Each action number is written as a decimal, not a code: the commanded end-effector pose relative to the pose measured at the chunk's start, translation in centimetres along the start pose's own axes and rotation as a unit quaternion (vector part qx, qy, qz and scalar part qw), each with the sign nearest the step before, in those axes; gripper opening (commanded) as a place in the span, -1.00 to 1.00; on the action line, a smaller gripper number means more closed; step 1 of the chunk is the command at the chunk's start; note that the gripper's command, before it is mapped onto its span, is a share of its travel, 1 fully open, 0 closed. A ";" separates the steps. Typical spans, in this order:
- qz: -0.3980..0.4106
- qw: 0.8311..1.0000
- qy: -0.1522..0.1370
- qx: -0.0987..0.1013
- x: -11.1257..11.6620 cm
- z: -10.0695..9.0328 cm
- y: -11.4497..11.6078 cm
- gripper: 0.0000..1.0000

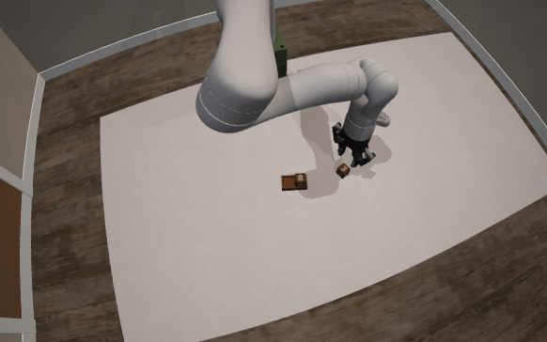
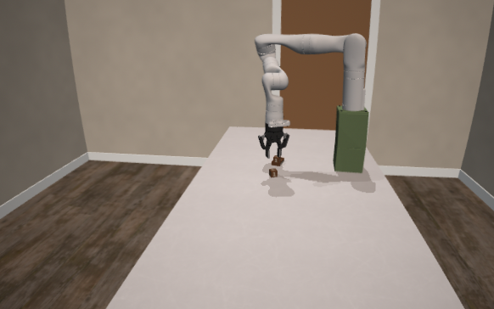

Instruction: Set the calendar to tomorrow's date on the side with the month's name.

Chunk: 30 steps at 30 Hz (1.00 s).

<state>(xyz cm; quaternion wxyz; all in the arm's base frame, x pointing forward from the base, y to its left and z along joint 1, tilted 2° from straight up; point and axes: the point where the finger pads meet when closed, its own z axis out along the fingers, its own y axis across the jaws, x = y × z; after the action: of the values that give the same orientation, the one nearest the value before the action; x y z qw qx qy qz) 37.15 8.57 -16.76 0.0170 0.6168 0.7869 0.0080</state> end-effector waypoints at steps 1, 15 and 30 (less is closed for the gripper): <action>0.000 1.000 0.000 0.000 0.0 0.2 0.0 -0.07; 0.000 1.000 0.000 0.000 0.1 1.7 0.0 -0.07; 0.000 1.000 0.000 0.000 0.1 3.7 -0.1 -0.07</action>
<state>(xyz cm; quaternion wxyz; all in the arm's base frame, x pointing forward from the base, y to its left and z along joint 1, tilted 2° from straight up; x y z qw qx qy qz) 37.32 8.53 -20.19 0.0182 0.6167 0.7870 0.0085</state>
